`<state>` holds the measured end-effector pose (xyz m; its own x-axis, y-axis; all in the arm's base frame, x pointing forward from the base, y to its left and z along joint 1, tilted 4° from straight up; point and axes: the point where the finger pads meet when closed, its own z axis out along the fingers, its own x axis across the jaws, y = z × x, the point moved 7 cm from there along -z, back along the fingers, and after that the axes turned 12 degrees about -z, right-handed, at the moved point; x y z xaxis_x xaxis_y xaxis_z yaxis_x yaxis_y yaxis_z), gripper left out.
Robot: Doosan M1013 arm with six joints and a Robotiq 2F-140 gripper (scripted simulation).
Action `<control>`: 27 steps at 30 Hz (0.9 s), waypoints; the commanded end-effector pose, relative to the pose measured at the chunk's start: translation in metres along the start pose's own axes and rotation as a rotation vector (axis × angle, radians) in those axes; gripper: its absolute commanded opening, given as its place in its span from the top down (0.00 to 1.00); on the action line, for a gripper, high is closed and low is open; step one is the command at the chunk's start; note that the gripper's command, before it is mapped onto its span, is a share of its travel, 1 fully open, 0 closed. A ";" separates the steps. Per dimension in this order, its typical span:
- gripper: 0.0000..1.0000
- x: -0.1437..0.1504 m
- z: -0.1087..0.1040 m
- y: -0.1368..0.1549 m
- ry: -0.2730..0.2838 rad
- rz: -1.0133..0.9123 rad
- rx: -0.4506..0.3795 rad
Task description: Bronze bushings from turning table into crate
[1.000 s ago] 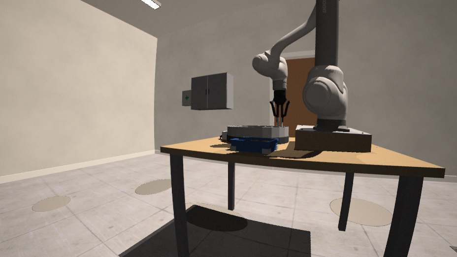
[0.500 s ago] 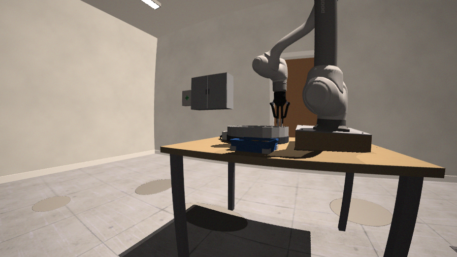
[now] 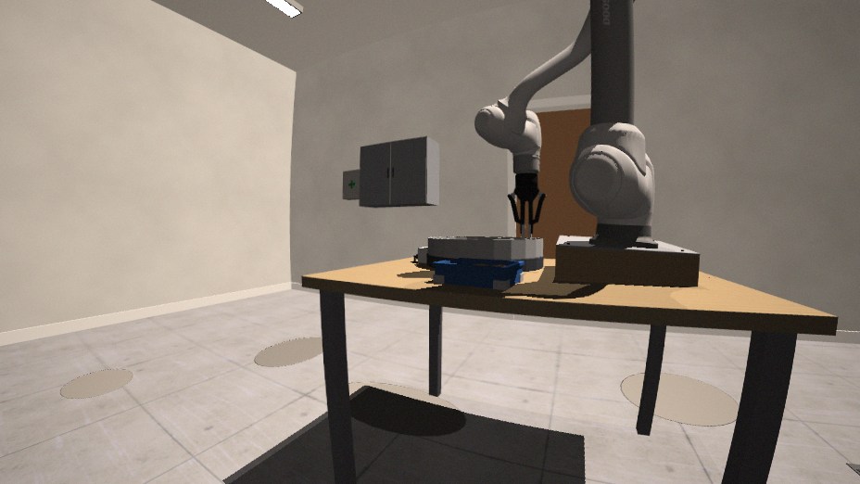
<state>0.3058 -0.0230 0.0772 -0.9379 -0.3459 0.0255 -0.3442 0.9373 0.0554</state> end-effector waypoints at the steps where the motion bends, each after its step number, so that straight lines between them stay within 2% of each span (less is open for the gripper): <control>1: 0.90 0.000 0.000 0.000 0.000 0.000 0.000; 22: 0.90 0.000 0.000 0.000 0.000 0.000 0.000; 23: 1.00 0.000 0.000 0.000 0.000 0.000 0.000; 27: 1.00 0.000 0.000 0.000 0.000 0.000 0.000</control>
